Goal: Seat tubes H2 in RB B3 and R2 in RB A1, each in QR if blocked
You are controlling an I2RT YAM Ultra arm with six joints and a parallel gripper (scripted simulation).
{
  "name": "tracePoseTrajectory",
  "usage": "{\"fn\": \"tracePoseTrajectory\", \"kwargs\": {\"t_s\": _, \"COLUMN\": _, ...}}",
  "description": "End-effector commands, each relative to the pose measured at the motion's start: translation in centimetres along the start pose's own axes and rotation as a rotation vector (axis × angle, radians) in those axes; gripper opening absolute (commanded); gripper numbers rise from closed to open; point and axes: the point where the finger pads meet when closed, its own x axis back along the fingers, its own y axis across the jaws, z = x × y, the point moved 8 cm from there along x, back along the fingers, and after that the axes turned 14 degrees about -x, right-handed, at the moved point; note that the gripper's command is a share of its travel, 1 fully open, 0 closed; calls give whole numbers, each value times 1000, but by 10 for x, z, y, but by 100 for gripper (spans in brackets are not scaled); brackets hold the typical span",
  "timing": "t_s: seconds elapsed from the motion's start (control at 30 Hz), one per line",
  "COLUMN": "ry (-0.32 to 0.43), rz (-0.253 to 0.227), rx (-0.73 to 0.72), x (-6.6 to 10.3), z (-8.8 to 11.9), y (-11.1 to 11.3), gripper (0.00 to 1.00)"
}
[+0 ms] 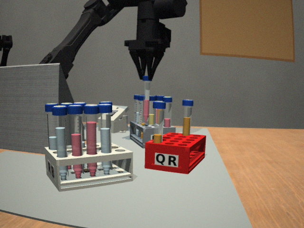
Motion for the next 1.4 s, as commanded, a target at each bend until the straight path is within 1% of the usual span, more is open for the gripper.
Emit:
{"fn": "tracePoseTrajectory", "kwargs": {"t_s": 0.0, "ry": -22, "rz": 19, "rx": 1, "x": 2, "z": -2, "y": 4, "gripper": 0}}
{"fn": "tracePoseTrajectory", "kwargs": {"t_s": 0.1, "ry": -22, "rz": 16, "rx": -4, "x": 2, "z": -1, "y": 4, "gripper": 0}}
{"fn": "tracePoseTrajectory", "kwargs": {"t_s": 0.13, "ry": -23, "rz": 46, "rx": 24, "x": 10, "z": -8, "y": -1, "gripper": 0}}
{"fn": "tracePoseTrajectory", "kwargs": {"t_s": 0.17, "ry": -23, "rz": 49, "rx": 28, "x": 9, "z": -9, "y": -1, "gripper": 0}}
{"fn": "tracePoseTrajectory", "kwargs": {"t_s": 0.4, "ry": -22, "rz": 17, "rx": -2, "x": -2, "z": -1, "y": 4, "gripper": 0}}
{"fn": "tracePoseTrajectory", "kwargs": {"t_s": 0.47, "ry": -22, "rz": 30, "rx": 14, "x": 1, "z": -5, "y": 2, "gripper": 0}}
{"fn": "tracePoseTrajectory", "kwargs": {"t_s": 0.6, "ry": -22, "rz": 16, "rx": -3, "x": -3, "z": -1, "y": 4, "gripper": 0}}
{"fn": "tracePoseTrajectory", "kwargs": {"t_s": 0.67, "ry": -22, "rz": 16, "rx": -3, "x": -3, "z": -1, "y": 4, "gripper": 0}}
{"fn": "tracePoseTrajectory", "kwargs": {"t_s": 0.7, "ry": -23, "rz": 45, "rx": 25, "x": 4, "z": -9, "y": -1, "gripper": 0}}
{"fn": "tracePoseTrajectory", "kwargs": {"t_s": 0.77, "ry": -22, "rz": 48, "rx": 32, "x": 3, "z": -10, "y": -2, "gripper": 0}}
{"fn": "tracePoseTrajectory", "kwargs": {"t_s": 0.9, "ry": -23, "rz": 25, "rx": 3, "x": -4, "z": -2, "y": 3, "gripper": 0}}
{"fn": "tracePoseTrajectory", "kwargs": {"t_s": 0.97, "ry": -22, "rz": 15, "rx": -1, "x": -7, "z": -2, "y": 4, "gripper": 0}}
{"fn": "tracePoseTrajectory", "kwargs": {"t_s": 1.07, "ry": -22, "rz": 30, "rx": 15, "x": -5, "z": -5, "y": 2, "gripper": 0}}
{"fn": "tracePoseTrajectory", "kwargs": {"t_s": 1.13, "ry": -22, "rz": 19, "rx": 0, "x": -9, "z": -2, "y": 4, "gripper": 0}}
{"fn": "tracePoseTrajectory", "kwargs": {"t_s": 1.23, "ry": -22, "rz": 19, "rx": 0, "x": -9, "z": -2, "y": 4, "gripper": 0}}
{"fn": "tracePoseTrajectory", "kwargs": {"t_s": 1.27, "ry": -24, "rz": 48, "rx": 26, "x": -1, "z": -8, "y": -1, "gripper": 0}}
{"fn": "tracePoseTrajectory", "kwargs": {"t_s": 1.3, "ry": -24, "rz": 44, "rx": 24, "x": -3, "z": -7, "y": -1, "gripper": 0}}
{"fn": "tracePoseTrajectory", "kwargs": {"t_s": 1.37, "ry": -21, "rz": 17, "rx": 3, "x": -12, "z": -1, "y": 4, "gripper": 0}}
